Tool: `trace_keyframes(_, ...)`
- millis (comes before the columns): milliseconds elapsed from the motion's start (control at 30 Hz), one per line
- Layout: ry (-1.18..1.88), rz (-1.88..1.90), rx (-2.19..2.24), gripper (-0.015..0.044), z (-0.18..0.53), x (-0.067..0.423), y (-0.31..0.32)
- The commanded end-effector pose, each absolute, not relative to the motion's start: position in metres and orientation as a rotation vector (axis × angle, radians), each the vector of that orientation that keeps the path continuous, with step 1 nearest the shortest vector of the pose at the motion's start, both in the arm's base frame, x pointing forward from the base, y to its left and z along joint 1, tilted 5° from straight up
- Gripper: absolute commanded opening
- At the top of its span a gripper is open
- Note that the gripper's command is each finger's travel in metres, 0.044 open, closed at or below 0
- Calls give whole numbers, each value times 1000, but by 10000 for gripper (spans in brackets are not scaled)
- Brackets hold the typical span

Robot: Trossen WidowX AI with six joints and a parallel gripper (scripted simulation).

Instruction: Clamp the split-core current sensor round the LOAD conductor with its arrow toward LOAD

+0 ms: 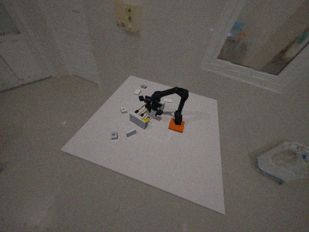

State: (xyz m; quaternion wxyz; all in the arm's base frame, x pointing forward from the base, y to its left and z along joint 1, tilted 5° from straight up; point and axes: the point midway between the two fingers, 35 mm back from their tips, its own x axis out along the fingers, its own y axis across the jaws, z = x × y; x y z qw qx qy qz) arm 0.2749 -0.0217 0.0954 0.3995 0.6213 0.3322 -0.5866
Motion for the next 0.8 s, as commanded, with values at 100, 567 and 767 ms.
trace_keyframes(100, 839, -1482, 1573, 288, 96, 275, -22)
trace_keyframes(567, 840, -1482, 1573, 175, 96, 275, -22)
trace_keyframes(767, 846, -1483, 1570, 17, 101, 274, -21)
